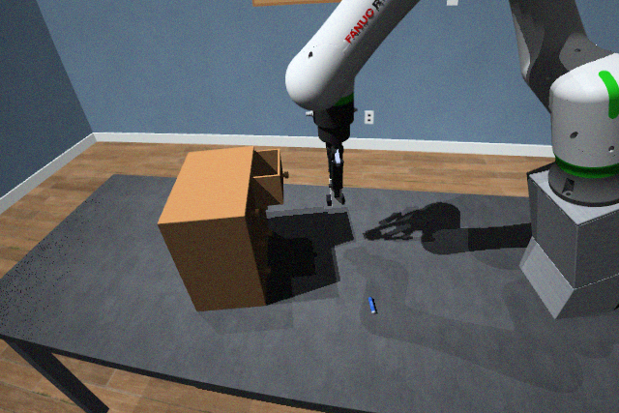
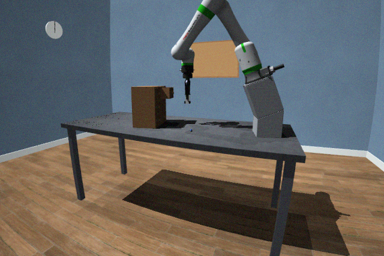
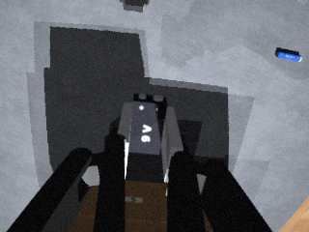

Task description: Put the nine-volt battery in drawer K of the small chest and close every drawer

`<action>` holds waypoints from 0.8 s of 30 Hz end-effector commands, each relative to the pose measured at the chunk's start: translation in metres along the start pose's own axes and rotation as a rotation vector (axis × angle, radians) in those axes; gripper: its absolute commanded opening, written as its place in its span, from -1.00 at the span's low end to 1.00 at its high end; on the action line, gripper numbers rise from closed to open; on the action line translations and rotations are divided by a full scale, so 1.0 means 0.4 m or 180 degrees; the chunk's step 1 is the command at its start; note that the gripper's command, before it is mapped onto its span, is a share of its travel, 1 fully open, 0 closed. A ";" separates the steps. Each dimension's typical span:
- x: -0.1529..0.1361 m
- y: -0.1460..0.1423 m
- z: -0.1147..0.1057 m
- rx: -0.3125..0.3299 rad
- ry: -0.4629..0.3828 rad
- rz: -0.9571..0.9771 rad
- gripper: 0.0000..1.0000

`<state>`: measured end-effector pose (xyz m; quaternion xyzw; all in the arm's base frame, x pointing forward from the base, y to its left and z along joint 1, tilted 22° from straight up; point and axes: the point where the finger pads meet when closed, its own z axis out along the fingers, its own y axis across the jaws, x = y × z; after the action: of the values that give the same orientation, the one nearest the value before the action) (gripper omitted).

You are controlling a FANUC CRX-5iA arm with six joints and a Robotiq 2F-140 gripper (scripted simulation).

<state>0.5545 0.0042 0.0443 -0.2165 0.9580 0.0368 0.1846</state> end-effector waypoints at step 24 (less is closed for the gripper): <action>0.000 -0.001 -0.292 0.0000 0.0000 0.0000 -0.73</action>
<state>0.5189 -0.0119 0.1425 -0.2165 0.9580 0.0367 0.1846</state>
